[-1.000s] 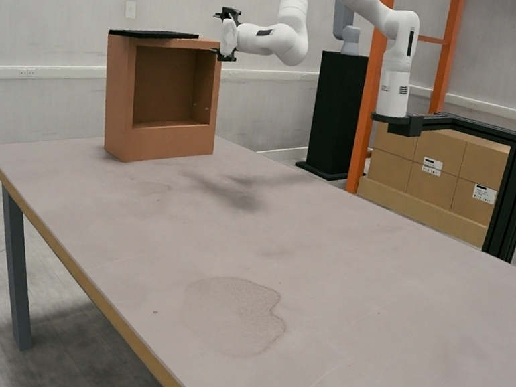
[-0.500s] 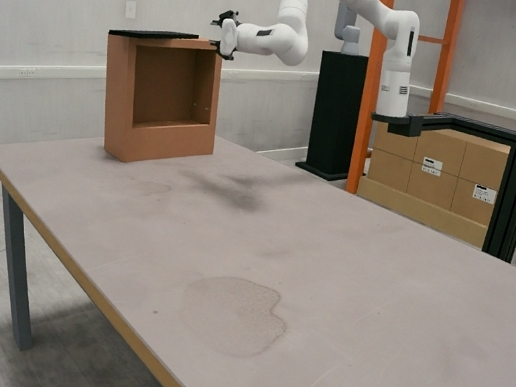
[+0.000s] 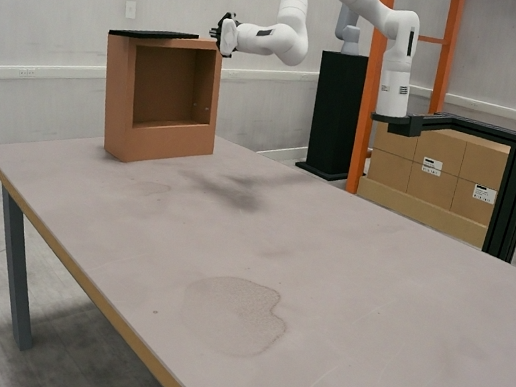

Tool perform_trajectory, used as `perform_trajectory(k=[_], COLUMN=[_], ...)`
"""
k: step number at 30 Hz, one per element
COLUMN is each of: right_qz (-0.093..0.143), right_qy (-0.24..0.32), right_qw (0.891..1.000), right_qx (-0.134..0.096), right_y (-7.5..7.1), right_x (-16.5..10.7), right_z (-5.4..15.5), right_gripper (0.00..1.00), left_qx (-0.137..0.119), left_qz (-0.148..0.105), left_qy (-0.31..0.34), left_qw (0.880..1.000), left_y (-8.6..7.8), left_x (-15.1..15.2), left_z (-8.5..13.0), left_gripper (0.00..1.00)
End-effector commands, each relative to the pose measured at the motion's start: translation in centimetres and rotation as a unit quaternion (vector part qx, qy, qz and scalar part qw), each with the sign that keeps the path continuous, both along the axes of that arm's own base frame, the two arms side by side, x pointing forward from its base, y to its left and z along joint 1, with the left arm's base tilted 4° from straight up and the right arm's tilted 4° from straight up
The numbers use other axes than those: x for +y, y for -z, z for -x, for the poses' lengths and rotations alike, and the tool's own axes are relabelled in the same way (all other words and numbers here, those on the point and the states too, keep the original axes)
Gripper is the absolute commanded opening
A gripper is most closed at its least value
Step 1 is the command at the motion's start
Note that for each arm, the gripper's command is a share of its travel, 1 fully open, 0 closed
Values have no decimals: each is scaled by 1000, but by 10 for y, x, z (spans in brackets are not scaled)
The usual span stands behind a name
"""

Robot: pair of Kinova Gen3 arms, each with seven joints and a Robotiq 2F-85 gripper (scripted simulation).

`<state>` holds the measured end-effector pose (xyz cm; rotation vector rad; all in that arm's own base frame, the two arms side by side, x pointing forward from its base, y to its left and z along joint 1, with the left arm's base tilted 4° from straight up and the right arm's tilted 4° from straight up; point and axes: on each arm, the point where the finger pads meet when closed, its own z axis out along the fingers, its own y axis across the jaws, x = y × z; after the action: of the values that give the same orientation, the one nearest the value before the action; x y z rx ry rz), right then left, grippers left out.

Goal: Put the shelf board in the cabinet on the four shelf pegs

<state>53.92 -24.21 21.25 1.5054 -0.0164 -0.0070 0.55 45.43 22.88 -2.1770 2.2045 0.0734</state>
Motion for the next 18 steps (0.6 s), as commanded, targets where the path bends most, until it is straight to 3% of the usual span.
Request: perform_trajectory(k=[1, 13, 18], right_qz=[0, -1, -13], right_qy=[0, 0, 1], right_qw=[1000, 1000, 1000], right_qx=[-1, -1, -1], right_y=[-1, -1, -2], right_x=[0, 0, 0], right_z=[0, 0, 0], right_gripper=[99, 99, 99], left_qx=[0, 0, 0], left_qz=[-1, -1, -1], left_qy=[0, 0, 0], left_qw=[1000, 1000, 1000], left_y=[-1, -1, -1], left_x=[0, 0, 0], left_z=[0, 0, 0], left_gripper=[1000, 1000, 1000])
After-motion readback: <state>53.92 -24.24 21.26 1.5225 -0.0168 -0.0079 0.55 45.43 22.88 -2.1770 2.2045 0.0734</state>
